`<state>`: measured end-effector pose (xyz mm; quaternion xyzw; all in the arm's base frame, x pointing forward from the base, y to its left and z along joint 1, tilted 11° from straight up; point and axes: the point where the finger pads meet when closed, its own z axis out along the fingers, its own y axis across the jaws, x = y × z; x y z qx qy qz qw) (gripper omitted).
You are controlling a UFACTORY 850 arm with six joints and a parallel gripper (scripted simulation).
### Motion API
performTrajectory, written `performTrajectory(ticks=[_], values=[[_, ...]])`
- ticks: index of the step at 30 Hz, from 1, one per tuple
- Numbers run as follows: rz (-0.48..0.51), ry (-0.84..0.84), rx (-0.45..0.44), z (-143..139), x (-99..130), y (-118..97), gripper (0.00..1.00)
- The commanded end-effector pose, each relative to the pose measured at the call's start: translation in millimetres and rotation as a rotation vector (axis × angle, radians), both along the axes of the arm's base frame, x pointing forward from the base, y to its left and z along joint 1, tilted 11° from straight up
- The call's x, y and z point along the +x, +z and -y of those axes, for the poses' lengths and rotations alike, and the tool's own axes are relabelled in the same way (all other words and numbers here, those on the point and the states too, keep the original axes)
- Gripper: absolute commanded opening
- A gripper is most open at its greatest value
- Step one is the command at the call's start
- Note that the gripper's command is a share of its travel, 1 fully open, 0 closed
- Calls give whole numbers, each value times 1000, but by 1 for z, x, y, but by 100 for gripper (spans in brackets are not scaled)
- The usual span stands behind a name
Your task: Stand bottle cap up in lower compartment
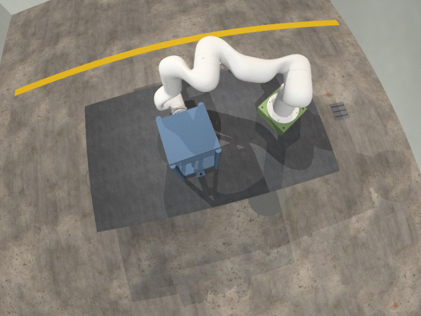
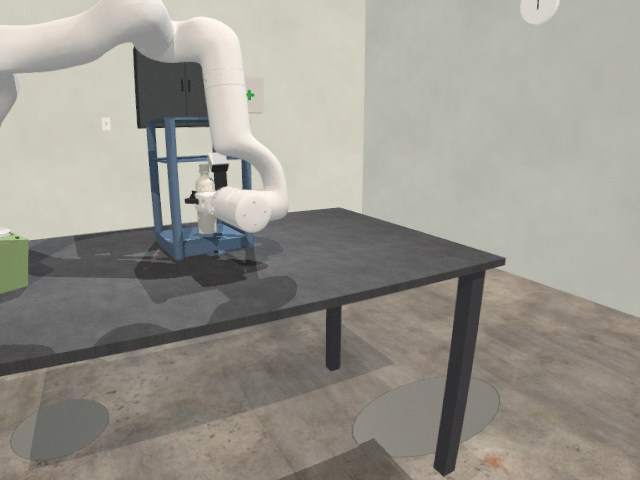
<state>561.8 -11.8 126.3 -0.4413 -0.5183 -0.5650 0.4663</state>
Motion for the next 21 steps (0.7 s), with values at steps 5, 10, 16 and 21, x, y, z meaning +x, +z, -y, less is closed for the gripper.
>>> performTrajectory(ticks=[5,10,16,21], values=[[2,0,0,0,1,1,0],[2,0,0,0,1,1,0],[2,0,0,0,2,-3,0],[2,0,0,0,3,-9,0]])
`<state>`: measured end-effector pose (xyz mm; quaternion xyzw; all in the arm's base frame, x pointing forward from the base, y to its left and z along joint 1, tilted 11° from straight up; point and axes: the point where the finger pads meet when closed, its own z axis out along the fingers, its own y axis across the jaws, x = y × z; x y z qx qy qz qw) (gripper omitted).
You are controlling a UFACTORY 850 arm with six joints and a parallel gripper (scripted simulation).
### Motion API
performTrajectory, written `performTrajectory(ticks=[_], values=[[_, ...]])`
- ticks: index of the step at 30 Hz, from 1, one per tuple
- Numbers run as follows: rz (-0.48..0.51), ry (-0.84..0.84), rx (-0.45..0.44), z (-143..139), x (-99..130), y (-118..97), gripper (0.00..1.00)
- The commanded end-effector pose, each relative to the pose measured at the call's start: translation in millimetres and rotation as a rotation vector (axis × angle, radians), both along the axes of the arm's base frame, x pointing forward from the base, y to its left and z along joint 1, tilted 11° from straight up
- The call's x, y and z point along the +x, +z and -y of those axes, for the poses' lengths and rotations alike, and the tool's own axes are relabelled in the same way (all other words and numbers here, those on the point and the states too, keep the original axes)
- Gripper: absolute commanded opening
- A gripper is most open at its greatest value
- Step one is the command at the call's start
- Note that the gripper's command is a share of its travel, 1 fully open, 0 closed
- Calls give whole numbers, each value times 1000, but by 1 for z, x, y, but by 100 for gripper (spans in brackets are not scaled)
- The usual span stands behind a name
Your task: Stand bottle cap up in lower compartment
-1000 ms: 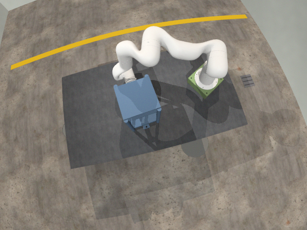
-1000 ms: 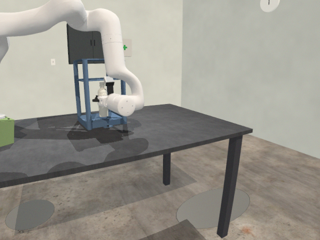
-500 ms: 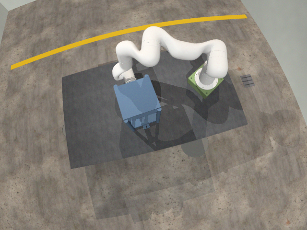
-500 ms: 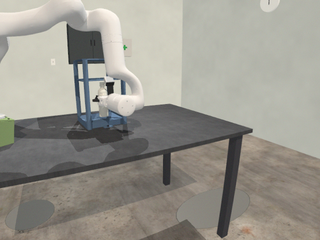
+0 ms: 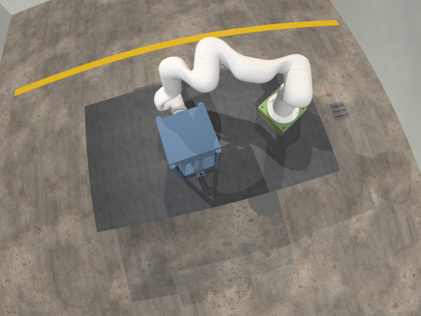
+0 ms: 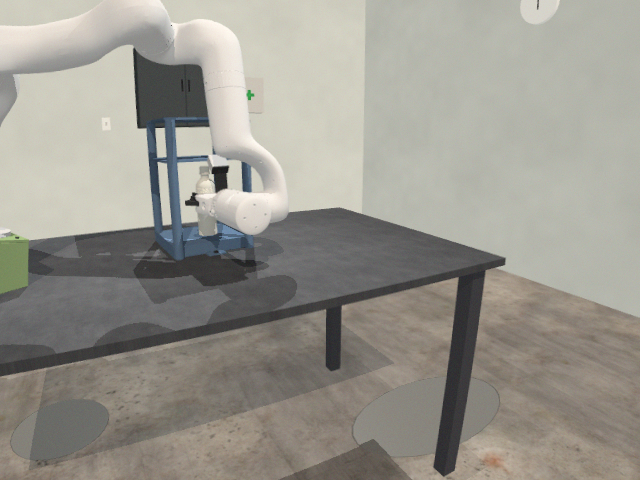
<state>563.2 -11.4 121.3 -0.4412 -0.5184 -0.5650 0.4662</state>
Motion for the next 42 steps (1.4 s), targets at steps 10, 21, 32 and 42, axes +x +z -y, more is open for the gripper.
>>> performTrajectory(ticks=[10,21,32,42], values=[[1,0,0,-1,3,-11,0],[1,0,0,-1,3,-11,15],[1,0,0,-1,3,-11,59],[1,0,0,-1,3,-11,73]])
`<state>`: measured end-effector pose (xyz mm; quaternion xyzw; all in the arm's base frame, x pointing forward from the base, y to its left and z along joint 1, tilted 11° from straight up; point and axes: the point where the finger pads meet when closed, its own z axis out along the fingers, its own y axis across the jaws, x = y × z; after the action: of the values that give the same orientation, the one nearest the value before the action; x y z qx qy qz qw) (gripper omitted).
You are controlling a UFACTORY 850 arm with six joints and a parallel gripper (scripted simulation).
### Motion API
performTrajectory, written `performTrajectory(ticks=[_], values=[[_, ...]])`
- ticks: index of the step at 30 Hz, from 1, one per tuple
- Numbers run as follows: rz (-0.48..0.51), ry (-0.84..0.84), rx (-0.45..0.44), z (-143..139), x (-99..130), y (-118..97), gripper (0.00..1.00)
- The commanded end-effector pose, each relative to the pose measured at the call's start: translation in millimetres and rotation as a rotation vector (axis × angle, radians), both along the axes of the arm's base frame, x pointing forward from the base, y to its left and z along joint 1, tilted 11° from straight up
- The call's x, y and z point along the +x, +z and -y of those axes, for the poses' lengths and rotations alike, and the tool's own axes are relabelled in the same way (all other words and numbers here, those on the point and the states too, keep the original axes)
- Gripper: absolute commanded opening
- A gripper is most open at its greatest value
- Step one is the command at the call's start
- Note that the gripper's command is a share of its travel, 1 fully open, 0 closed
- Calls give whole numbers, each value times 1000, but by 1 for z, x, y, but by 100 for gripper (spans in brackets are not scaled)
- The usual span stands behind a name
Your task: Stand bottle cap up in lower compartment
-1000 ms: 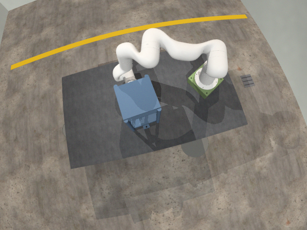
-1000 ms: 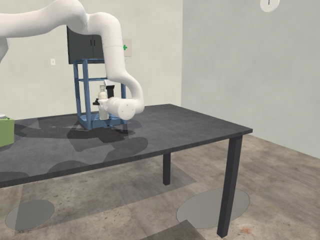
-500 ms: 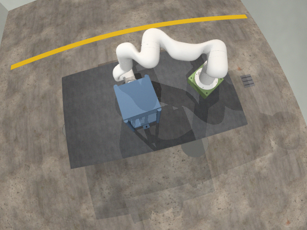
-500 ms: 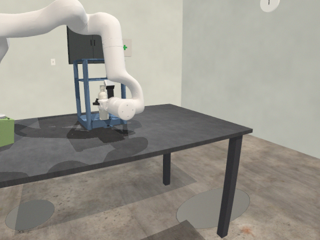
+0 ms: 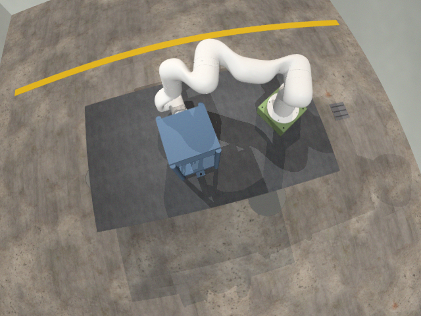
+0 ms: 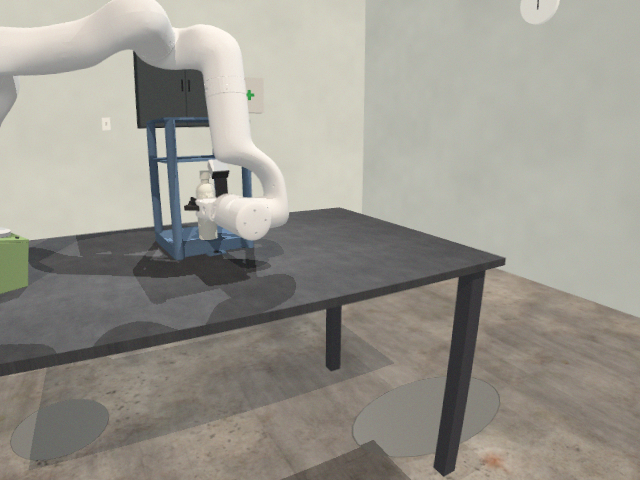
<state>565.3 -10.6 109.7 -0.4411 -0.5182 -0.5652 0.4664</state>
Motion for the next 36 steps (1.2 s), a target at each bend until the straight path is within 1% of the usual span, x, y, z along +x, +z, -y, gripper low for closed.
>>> performTrajectory(ticks=[1,11,22,36], values=[[2,0,-1,0,0,1,73],[2,0,-1,2,0,1,73],[2,0,-1,12,0,0,73],[2,0,-1,46,0,-3,73]])
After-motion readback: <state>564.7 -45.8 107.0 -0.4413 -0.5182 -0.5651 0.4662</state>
